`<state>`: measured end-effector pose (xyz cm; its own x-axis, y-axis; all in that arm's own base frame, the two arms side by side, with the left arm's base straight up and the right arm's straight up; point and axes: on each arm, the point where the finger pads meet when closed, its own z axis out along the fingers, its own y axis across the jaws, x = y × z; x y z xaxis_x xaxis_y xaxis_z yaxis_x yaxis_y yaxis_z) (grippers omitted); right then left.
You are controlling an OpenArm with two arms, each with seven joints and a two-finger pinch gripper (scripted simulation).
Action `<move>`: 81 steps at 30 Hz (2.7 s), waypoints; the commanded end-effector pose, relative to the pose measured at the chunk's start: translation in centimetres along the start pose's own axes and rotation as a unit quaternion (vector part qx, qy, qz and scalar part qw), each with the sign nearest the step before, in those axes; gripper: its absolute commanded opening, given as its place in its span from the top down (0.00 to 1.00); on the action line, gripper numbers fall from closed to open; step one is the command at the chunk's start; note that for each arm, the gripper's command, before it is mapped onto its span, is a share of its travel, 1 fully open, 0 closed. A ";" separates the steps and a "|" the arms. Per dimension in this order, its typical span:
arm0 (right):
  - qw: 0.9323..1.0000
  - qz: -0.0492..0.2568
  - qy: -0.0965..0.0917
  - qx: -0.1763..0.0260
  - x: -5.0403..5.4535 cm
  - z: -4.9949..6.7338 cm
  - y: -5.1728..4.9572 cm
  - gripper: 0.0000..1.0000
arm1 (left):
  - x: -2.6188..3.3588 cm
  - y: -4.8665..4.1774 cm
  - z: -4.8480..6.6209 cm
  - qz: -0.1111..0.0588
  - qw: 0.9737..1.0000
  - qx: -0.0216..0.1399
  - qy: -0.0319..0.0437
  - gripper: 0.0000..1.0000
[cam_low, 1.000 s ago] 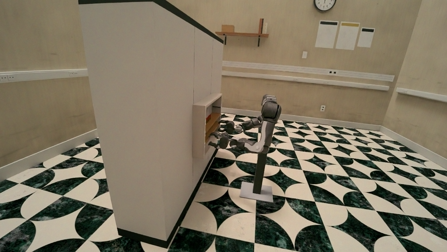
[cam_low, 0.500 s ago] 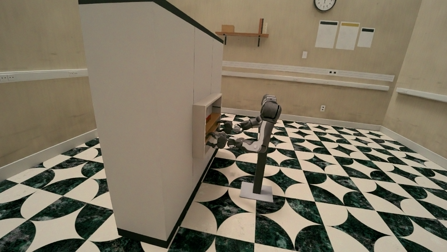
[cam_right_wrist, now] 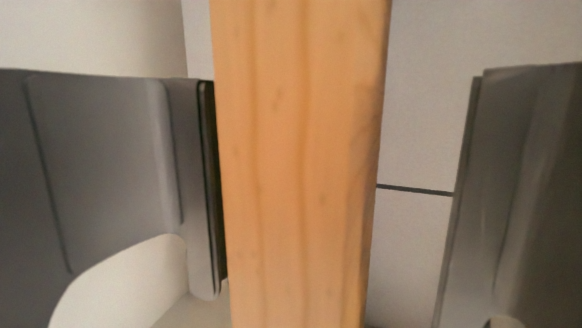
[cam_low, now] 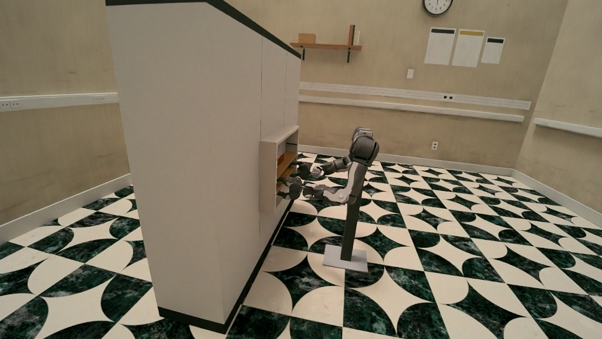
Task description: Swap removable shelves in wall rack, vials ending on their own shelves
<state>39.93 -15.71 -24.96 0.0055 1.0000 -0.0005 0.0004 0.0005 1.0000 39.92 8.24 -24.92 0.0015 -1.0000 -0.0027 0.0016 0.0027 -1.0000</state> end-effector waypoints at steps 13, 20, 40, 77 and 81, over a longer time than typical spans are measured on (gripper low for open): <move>1.000 0.000 0.003 0.000 0.1 1.8 0.1 0.67 | 0.02 -0.03 1.8 -0.001 1.000 -0.001 0.001 0.67; 1.000 0.000 0.003 0.000 0.1 1.9 0.1 0.70 | 0.02 -0.03 1.9 -0.001 1.000 -0.001 0.001 0.70; 1.000 0.000 0.003 0.000 0.1 1.9 0.1 0.83 | 0.02 -0.03 1.9 -0.001 1.000 -0.001 0.001 0.83; 1.000 0.000 0.003 0.000 0.1 1.9 0.3 1.00 | 0.02 -0.29 1.9 -0.001 1.000 -0.001 0.001 1.00; 1.000 0.000 0.003 0.000 0.1 1.9 0.4 1.00 | 0.02 -0.40 1.9 -0.001 1.000 -0.001 0.001 1.00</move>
<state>41.79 -15.66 -24.87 0.0032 1.0000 -0.0002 0.0084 0.0002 1.0000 41.77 8.19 -24.87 -0.0027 -1.0000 -0.0005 -0.0081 0.0005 -1.0000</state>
